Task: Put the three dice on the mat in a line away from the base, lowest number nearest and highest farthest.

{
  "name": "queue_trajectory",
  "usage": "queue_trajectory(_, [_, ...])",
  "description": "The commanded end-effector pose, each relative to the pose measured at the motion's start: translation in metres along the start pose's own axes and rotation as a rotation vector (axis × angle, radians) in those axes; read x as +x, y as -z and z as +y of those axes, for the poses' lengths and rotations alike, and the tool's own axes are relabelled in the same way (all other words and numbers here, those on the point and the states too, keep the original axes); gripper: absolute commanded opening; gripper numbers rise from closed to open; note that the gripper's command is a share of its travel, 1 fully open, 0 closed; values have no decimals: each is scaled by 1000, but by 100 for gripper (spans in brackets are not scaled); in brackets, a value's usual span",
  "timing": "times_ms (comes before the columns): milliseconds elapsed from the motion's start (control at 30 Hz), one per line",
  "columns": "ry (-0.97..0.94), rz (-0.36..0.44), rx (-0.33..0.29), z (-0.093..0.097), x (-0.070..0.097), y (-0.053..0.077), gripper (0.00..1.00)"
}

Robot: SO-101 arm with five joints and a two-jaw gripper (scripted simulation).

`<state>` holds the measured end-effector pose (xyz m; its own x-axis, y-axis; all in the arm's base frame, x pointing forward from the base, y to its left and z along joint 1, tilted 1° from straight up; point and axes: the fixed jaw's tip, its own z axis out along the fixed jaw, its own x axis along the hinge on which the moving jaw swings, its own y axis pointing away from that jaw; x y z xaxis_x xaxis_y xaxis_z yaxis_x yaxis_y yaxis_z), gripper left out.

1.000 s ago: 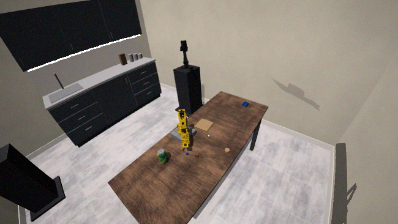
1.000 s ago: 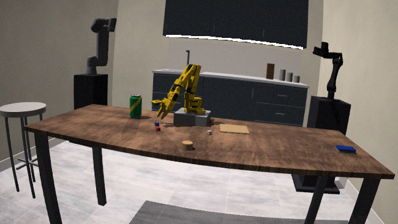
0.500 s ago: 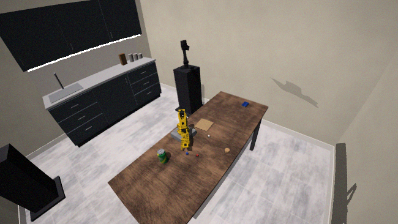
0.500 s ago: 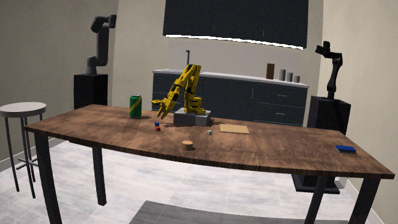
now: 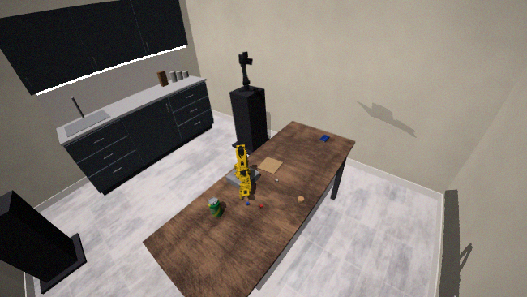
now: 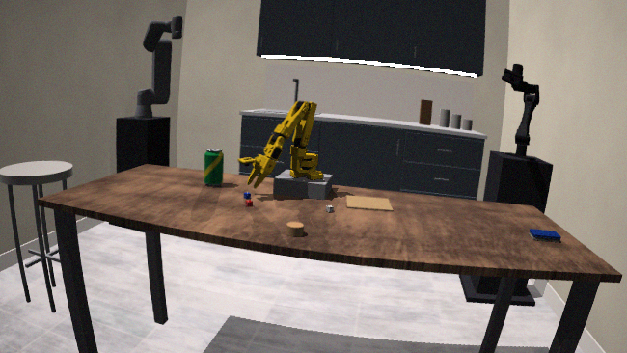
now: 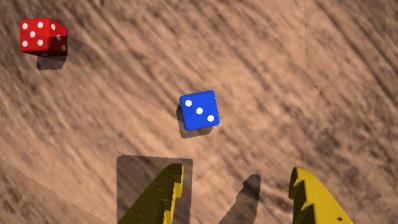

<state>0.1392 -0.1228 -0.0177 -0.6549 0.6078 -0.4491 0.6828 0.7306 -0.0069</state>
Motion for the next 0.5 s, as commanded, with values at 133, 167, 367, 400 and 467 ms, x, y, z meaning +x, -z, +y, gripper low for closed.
queue_trajectory(133, [-17,7,2,-1,5,1,25])
queue_trajectory(167, [-18,5,2,-1,6,2,25])
queue_trajectory(367, [-19,-3,2,-1,9,4,25])
queue_trajectory(400, [-20,-5,2,-1,10,5,25])
queue_trajectory(467, [-21,-9,2,-1,13,6,25])
